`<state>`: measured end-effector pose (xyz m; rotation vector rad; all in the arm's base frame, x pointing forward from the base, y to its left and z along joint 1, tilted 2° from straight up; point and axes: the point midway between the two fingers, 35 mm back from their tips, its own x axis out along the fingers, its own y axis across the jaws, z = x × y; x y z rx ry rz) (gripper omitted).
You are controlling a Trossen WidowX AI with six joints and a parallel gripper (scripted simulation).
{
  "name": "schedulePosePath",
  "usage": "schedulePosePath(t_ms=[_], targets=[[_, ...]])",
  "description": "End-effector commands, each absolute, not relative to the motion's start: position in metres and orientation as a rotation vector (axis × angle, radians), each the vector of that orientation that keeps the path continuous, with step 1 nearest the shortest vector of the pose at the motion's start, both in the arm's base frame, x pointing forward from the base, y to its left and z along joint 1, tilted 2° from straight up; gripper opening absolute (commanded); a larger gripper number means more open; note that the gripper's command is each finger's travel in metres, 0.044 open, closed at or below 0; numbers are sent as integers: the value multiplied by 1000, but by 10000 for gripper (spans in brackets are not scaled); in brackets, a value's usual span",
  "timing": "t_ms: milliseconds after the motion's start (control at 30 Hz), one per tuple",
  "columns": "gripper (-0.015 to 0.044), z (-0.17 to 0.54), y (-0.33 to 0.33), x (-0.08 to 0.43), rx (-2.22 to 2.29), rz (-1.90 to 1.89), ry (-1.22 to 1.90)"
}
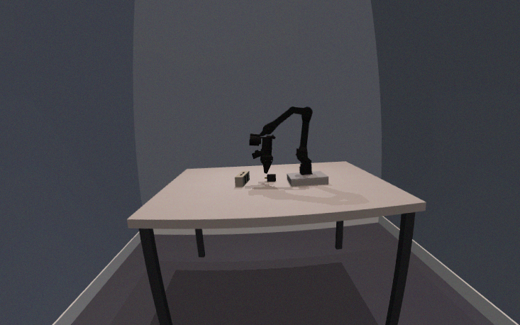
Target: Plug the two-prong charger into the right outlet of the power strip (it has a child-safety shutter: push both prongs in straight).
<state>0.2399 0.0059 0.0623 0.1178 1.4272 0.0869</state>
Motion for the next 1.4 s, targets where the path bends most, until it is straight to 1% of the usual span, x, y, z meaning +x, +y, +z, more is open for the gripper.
schedulePosePath(t_ms=[0,200,1367], targets=[[440,68,-12,228,158,-43,1491],[440,75,-34,207,208,-219,1586],[440,33,-36,209,210,-224,1589]])
